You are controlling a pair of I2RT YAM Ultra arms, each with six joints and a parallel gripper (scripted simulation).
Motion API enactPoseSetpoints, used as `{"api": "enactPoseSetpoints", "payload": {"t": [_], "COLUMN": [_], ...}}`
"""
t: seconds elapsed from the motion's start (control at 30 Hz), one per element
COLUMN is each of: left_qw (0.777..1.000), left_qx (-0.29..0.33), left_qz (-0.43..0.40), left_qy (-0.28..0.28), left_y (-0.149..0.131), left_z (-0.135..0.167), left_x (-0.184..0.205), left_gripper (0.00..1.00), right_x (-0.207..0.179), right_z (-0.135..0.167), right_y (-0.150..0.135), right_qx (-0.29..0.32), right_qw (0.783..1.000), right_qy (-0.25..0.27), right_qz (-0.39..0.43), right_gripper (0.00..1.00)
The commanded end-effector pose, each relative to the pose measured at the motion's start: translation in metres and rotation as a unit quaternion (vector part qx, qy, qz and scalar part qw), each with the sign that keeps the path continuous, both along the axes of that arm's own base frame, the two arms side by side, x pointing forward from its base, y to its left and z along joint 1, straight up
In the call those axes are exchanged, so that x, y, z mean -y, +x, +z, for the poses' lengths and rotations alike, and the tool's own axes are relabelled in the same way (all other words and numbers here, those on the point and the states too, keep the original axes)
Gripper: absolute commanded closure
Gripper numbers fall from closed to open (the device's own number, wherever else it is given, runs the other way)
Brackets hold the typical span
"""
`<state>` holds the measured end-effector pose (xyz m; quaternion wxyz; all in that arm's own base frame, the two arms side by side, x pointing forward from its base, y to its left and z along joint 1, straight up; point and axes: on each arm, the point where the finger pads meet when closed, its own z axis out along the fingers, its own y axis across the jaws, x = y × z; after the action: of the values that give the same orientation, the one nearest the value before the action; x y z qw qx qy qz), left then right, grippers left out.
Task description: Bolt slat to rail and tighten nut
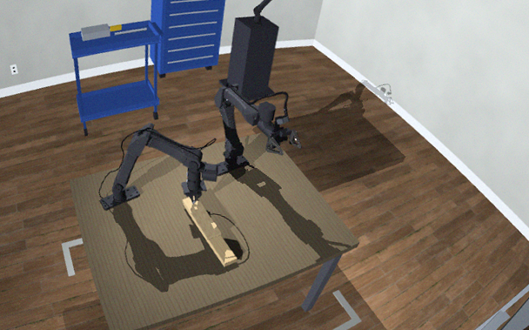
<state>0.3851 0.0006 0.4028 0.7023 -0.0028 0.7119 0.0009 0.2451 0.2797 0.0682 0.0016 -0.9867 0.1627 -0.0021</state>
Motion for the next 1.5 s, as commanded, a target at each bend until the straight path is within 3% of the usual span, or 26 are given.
{"api": "enactPoseSetpoints", "payload": {"t": [0.0,1.47], "left_qw": [1.0,1.0], "left_qx": [0.013,0.013], "left_qz": [-0.003,-0.003], "left_qy": [0.001,0.001], "left_y": [-0.005,-0.005], "left_z": [0.009,0.009], "left_x": [0.0,0.0], "left_gripper": [0.0,0.0], "right_x": [-0.004,0.011], "right_z": [-0.005,0.028], "right_y": [-0.002,0.011], "right_qx": [0.001,0.003], "right_qw": [1.0,1.0], "right_qy": [0.003,0.005], "right_qz": [0.002,0.001], "right_gripper": [0.88,0.88]}}
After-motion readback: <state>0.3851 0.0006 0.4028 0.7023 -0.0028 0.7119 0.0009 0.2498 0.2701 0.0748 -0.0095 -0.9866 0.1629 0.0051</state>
